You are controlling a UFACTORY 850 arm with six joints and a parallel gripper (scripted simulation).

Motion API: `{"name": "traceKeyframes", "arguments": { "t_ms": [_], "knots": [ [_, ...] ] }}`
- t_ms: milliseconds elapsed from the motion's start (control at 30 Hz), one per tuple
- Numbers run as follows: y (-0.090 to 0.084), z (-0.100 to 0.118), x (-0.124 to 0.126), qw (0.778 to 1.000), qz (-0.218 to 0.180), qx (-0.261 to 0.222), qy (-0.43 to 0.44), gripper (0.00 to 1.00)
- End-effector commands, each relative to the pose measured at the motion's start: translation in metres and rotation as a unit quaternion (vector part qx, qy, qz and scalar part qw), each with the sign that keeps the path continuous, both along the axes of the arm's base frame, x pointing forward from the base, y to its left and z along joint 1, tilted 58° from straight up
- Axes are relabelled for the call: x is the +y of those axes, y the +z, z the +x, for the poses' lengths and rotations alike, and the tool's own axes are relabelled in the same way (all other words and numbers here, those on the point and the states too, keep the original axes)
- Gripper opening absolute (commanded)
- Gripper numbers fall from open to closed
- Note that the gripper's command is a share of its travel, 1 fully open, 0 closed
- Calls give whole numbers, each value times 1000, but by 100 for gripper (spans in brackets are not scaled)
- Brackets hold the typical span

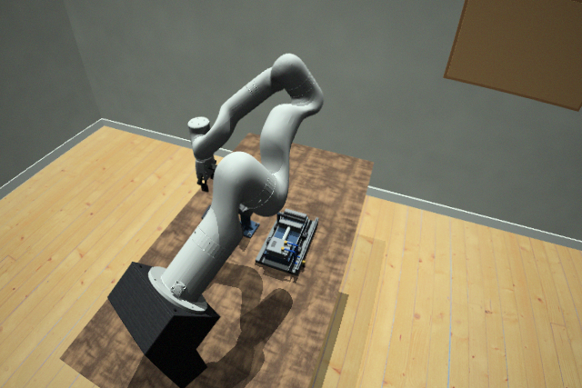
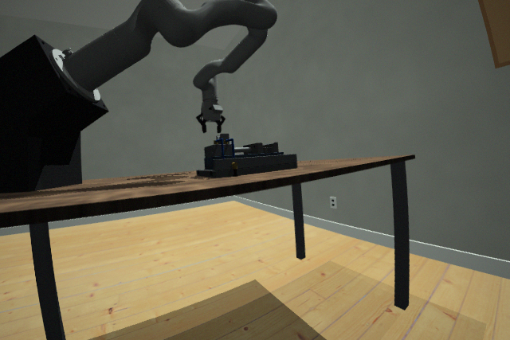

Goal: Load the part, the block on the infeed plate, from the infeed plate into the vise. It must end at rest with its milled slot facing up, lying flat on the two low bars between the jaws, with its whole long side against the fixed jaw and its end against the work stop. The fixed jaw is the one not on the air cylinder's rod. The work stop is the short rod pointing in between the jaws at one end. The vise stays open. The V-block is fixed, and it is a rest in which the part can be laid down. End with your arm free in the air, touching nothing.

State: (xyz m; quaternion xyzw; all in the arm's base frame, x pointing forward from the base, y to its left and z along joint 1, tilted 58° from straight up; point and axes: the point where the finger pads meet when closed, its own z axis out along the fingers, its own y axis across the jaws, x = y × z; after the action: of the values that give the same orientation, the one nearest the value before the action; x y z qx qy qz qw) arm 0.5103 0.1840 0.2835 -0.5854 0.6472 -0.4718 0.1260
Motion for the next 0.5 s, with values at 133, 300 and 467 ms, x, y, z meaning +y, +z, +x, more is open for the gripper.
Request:
{"name": "traceKeyframes", "arguments": {
  "t_ms": [133, 300, 467],
  "knots": [
    [-8, 11, -6, 1000, 0, 0, 0, 89],
    [-11, 16, -9, 1000, 0, 0, 0, 89],
    [-17, 24, -15, 1000, 0, 0, 0, 89]
  ]
}}
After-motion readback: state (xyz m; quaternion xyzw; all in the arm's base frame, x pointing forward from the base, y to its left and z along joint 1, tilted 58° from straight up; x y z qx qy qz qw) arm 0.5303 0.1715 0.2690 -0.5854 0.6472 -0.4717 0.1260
